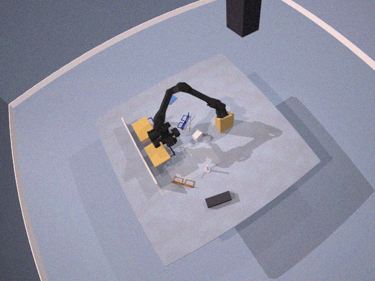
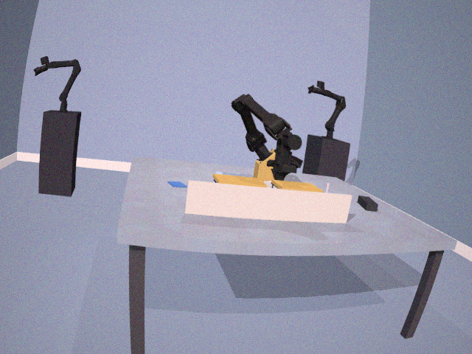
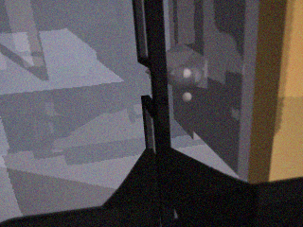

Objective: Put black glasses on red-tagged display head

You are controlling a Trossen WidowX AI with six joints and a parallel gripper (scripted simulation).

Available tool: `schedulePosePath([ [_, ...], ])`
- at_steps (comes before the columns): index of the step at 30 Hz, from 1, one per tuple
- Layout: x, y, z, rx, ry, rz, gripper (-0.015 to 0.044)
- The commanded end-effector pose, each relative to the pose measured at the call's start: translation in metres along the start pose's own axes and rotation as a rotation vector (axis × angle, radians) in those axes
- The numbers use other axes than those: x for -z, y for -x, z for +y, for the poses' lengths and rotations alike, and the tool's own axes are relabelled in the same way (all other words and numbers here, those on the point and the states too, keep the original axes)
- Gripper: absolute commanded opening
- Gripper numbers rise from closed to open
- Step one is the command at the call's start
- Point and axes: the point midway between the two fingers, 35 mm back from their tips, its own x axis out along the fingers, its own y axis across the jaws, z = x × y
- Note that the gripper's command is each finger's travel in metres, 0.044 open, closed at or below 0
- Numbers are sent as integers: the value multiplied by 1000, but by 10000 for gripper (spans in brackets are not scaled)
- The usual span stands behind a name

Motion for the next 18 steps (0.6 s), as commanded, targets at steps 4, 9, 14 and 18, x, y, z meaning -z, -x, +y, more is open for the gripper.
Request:
schedulePosePath([
  [4, -1, -2, -2, -4, 7, 4, 0],
  [9, -1, -4, -1, -4, 7, 5, 0],
  [14, -1, -5, -1, -4, 7, 5, 0],
  [18, -1, -5, -1, -4, 7, 5, 0],
])
